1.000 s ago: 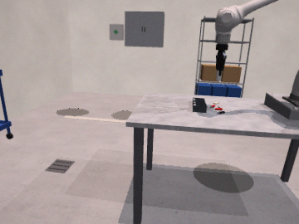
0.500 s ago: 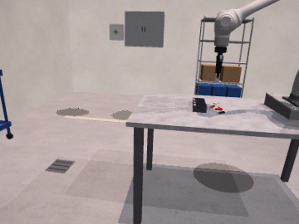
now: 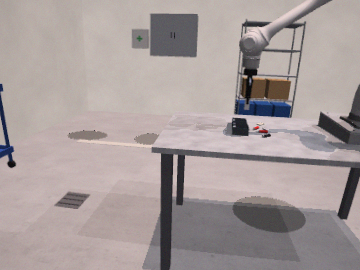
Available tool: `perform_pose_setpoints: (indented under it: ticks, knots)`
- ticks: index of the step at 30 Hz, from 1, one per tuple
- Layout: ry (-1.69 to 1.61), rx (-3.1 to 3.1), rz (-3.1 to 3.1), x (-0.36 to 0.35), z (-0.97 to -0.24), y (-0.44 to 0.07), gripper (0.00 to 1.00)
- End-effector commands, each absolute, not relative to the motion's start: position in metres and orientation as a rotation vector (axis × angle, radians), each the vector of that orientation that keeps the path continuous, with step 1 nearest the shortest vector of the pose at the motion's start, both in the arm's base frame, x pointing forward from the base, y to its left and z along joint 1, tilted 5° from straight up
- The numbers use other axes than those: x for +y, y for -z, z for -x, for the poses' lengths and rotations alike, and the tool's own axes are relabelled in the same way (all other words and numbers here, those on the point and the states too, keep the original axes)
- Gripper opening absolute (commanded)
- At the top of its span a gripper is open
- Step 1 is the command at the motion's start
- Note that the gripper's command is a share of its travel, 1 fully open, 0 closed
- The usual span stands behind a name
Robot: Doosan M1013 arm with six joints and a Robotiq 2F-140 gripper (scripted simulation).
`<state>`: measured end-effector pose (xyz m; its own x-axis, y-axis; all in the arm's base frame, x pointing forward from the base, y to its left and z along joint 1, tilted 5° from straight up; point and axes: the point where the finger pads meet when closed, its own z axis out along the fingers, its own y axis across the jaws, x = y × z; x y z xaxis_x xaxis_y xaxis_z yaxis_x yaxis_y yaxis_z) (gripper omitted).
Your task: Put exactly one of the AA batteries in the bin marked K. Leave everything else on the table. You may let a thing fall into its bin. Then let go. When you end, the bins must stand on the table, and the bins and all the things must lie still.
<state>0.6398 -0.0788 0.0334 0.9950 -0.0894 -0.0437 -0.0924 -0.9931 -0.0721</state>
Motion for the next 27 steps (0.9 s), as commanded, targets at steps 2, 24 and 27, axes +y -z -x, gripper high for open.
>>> perform_pose_setpoints:
  ticks: [2, 24, 27]
  knots:
    - [-0.062, 0.14, 3.063, -0.093, -0.66, -0.01, 0.05]
    - [-0.062, 0.14, 3.063, -0.098, -0.668, 0.036, 0.05]
    - [-0.062, 0.14, 3.063, -0.097, -0.667, 0.044, 0.05]
